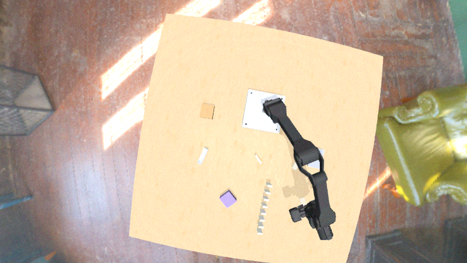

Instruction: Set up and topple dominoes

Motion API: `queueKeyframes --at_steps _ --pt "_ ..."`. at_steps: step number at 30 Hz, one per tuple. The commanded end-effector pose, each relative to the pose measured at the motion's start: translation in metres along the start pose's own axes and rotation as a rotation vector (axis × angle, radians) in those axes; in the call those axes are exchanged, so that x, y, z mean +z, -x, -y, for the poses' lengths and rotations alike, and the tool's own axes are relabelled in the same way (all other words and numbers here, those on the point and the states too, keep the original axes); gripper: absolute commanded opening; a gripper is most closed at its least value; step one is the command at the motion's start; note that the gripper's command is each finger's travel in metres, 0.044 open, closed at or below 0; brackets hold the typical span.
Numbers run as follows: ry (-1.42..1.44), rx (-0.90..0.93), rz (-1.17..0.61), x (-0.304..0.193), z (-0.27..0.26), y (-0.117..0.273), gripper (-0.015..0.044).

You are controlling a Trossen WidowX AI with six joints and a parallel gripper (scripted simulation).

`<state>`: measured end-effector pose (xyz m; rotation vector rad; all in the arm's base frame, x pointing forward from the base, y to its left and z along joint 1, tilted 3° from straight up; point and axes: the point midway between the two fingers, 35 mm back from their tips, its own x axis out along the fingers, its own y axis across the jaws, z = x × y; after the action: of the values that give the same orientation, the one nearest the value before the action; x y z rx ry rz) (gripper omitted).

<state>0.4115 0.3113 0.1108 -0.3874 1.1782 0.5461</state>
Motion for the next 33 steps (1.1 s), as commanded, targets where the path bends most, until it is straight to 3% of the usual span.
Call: queueKeyframes --at_steps 1,33 --pt "0.012 -0.013 0.062 0.007 0.003 -0.001 0.0107" --pt "0.004 -0.026 0.449 0.025 0.002 -0.042 0.0107"
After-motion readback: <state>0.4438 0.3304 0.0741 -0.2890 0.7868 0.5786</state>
